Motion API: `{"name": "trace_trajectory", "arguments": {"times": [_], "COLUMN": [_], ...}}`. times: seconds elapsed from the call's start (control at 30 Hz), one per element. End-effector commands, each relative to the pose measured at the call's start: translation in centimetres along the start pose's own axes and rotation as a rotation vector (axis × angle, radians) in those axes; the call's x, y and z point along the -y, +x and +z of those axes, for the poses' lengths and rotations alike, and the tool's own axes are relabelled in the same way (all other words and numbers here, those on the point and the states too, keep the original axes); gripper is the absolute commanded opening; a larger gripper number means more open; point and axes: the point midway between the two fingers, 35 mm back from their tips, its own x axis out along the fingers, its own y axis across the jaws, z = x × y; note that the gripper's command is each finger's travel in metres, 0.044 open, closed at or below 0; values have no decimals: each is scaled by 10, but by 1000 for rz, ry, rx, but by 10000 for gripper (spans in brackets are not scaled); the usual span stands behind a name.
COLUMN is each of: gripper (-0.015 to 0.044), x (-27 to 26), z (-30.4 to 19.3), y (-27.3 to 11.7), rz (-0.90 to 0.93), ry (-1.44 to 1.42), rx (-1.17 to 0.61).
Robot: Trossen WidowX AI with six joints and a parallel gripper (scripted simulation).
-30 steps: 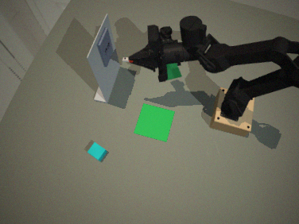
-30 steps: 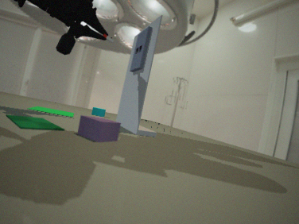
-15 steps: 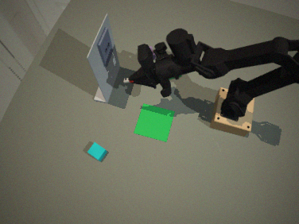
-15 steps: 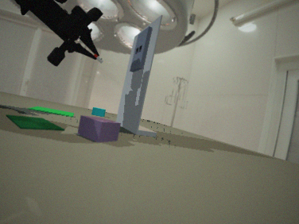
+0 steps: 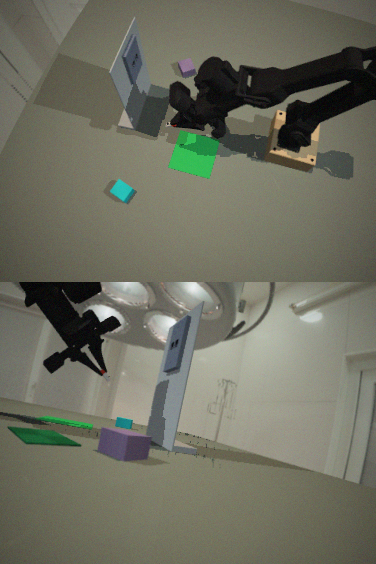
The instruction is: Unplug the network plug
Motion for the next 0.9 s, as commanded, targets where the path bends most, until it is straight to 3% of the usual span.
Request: {"name": "trace_trajectory", "arguments": {"times": [0.0, 0.47, 0.87], "gripper": [0, 0, 0], "x": [14, 60, 67], "z": [-8, -28, -28], "y": [1, -4, 1], "rz": [-75, -304, -314], "ry": [-15, -113, -119], "rx": [15, 65, 68]}}
